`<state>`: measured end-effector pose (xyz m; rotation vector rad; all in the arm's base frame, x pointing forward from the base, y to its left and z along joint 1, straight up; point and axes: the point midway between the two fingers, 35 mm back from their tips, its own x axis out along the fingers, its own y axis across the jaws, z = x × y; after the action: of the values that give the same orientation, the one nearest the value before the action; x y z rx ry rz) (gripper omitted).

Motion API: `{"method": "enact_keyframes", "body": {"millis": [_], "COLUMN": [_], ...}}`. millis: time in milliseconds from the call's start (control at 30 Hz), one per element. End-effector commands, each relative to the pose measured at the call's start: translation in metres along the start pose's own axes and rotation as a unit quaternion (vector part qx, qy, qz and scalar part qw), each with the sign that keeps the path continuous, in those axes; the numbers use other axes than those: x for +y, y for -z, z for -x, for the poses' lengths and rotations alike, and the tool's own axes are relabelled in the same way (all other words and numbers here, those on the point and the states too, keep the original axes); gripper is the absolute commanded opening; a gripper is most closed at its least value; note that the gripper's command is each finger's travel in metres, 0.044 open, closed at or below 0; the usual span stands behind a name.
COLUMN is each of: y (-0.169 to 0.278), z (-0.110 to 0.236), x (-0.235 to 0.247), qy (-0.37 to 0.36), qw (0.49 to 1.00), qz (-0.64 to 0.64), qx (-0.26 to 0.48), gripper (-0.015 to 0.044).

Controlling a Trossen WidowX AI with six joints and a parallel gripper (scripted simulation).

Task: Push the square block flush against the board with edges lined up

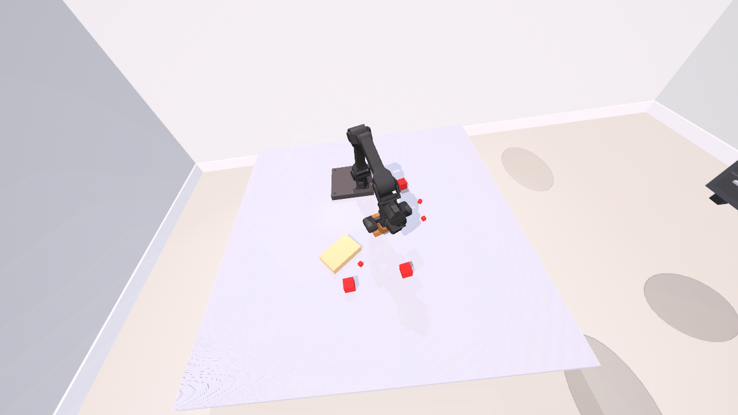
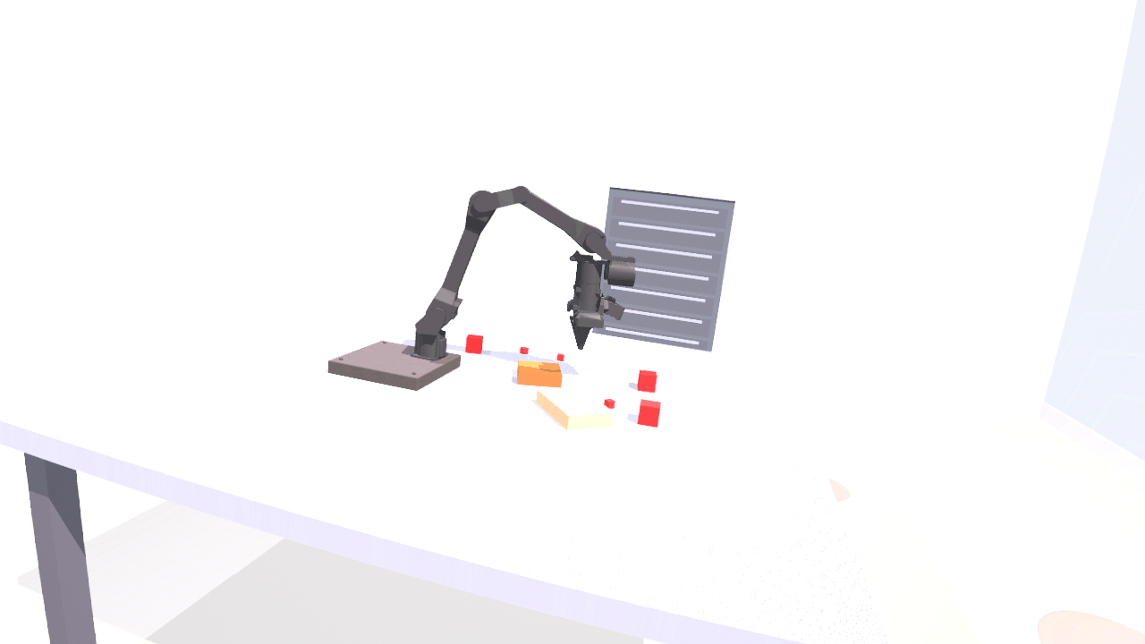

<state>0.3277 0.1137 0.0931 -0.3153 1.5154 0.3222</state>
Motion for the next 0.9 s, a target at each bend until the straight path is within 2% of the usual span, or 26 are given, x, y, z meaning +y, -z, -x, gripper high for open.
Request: {"method": "enact_keyframes", "body": {"millis": [0,133,267,333,867], "y": [-0.006,-0.007,-0.007,-0.007,-0.007], "z": [-0.001,0.002,0.04,0.048,0.048], "x": [0.0,0.0,0.0,0.0,0.0], "qy": [0.002,0.0,0.001,0.002,0.002], "qw": [1.0,1.0,1.0,1.0,1.0], "qz": [-0.002,0.0,-0.001,-0.002,-0.002], "qx": [0.003,0.0,0.002,0.003,0.003], "gripper": [0.0,0.0,0.0,0.0,0.0]}}
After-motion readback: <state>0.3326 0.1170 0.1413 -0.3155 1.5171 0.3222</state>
